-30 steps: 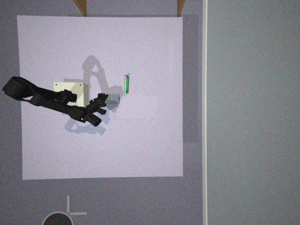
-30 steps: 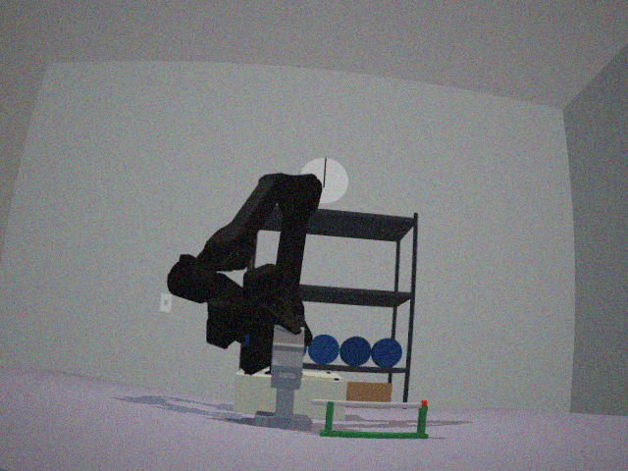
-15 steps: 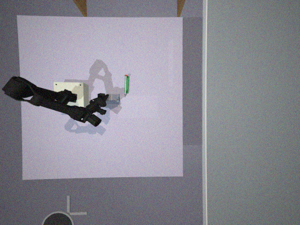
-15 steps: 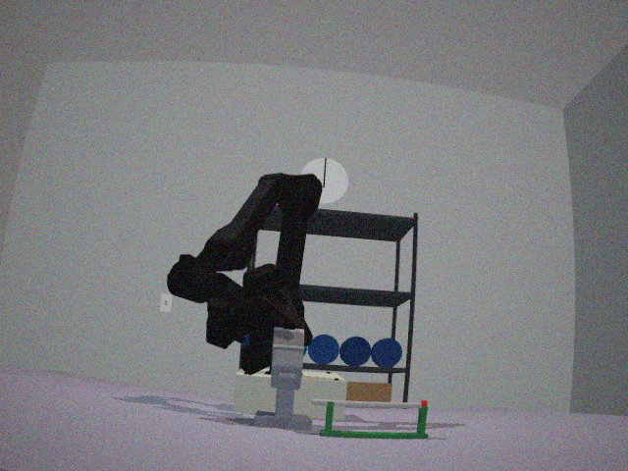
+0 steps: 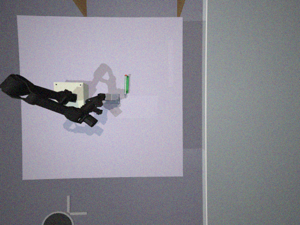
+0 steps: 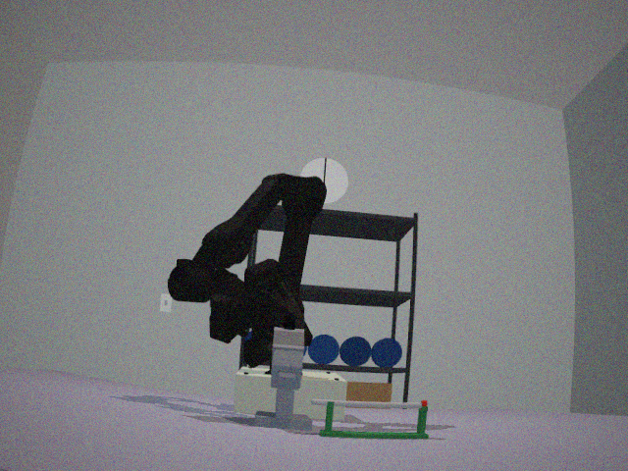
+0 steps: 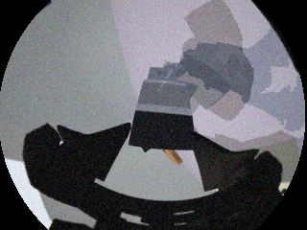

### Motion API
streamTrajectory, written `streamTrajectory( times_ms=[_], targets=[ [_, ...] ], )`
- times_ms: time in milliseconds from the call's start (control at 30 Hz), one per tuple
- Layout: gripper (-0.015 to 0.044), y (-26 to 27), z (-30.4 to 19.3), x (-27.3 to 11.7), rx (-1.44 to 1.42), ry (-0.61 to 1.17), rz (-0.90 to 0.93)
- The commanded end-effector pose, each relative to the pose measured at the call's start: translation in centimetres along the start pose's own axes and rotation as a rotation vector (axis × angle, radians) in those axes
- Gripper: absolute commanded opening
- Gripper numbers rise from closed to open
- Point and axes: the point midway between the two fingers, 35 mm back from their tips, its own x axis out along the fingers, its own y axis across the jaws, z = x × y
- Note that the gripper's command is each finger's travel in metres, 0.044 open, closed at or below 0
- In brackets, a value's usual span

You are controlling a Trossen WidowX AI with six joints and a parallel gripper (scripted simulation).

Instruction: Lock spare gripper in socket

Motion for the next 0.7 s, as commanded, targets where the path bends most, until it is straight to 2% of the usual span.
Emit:
streamTrajectory(
  times_ms=[0,667],
  targets=[
    [0.0440,0.0,-0.6,-0.6,-0.004,-0.002,0.000],
    [0.0440,-0.6,-3.2,-2.9,0.042,0.018,0.002]
  ],
)
